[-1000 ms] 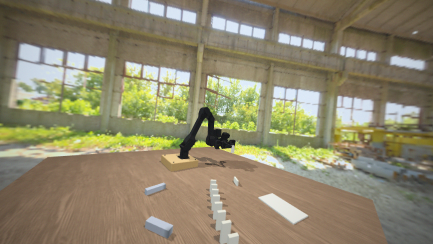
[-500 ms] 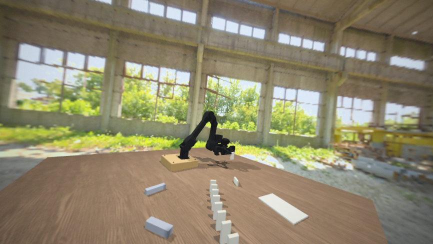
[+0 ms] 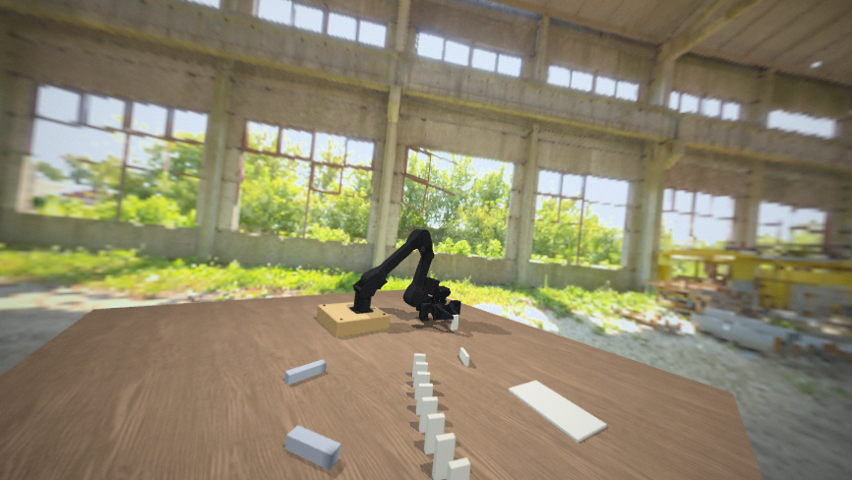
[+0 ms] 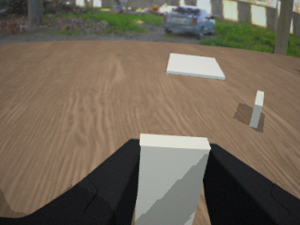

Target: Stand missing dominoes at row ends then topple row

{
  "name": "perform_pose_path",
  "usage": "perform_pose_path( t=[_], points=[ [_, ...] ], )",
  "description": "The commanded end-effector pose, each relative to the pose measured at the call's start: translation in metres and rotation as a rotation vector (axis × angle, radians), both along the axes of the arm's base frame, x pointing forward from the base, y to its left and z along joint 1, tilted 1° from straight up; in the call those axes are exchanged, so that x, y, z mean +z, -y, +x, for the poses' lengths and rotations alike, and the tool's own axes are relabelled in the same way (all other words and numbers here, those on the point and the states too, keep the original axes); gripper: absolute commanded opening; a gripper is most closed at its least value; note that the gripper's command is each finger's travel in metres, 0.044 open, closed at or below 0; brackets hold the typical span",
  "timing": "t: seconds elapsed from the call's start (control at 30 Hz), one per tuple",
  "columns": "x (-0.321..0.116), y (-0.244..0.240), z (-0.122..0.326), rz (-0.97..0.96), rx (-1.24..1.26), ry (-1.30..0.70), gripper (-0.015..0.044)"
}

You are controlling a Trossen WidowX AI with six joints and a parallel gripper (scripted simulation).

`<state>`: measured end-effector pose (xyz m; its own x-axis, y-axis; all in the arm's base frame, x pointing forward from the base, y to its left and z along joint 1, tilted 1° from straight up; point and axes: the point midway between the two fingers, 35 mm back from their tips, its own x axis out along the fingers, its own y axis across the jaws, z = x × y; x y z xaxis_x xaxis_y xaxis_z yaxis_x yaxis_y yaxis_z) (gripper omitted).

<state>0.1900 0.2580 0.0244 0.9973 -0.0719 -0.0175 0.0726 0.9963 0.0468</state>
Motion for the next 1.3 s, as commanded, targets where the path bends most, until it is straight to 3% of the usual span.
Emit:
perform_pose_path(
  t=[0.0, 0.33, 0.77, 0.9, 1.1, 1.27],
  points=[
    [-0.010, 0.000, 0.001, 0.017, -0.001, -0.001, 0.0107],
    [-0.010, 0.000, 0.001, 0.017, -0.001, -0.001, 0.0107],
    [-0.010, 0.000, 0.001, 0.017, -0.001, -0.001, 0.0440],
    [-0.004, -0.001, 0.001, 0.016, -0.001, -0.001, 0.0440],
    [0.039, 0.001, 0.000, 0.011, -0.002, -0.002, 0.0440],
    [0.040, -0.003, 0.004, 0.011, 0.008, -0.009, 0.0440]
  ],
)
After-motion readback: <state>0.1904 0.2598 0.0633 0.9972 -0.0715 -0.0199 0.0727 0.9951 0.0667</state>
